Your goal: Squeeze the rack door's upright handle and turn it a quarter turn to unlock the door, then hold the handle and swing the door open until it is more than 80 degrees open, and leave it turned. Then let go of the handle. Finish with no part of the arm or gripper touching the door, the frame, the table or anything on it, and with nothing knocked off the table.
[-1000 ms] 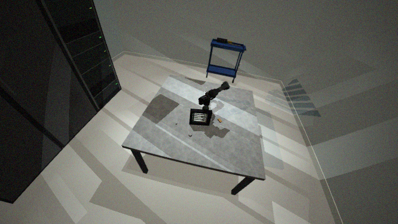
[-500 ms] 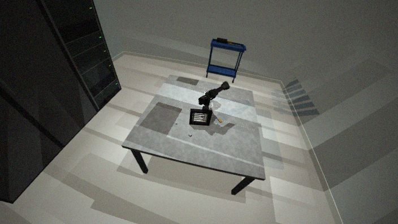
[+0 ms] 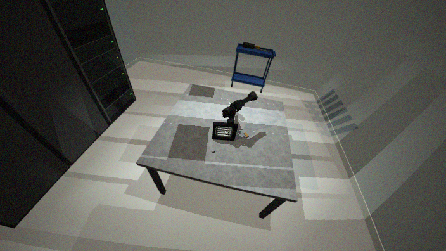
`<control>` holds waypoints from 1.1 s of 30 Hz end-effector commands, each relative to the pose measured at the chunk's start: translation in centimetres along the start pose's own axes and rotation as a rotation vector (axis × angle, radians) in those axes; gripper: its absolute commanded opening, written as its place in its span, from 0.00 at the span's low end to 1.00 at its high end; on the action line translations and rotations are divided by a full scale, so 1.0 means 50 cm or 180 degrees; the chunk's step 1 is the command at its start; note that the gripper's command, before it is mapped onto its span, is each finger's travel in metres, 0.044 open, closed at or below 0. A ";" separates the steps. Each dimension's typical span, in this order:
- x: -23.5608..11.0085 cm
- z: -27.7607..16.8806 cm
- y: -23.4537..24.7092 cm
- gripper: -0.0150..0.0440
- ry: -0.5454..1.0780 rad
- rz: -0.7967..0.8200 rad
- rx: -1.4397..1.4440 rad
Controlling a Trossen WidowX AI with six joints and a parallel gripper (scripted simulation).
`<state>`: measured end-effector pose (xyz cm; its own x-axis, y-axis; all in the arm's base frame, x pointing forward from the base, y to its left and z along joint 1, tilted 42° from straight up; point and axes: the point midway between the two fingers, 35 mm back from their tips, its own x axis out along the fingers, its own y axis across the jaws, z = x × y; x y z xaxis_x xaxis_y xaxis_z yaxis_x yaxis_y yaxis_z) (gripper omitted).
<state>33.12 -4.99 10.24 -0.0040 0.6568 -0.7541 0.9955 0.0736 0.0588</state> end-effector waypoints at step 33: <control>0.000 0.057 -0.070 0.27 0.0002 -0.0004 -0.2038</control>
<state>30.02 -7.18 8.43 -0.0126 0.6585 -0.7525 0.7965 0.4616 0.3906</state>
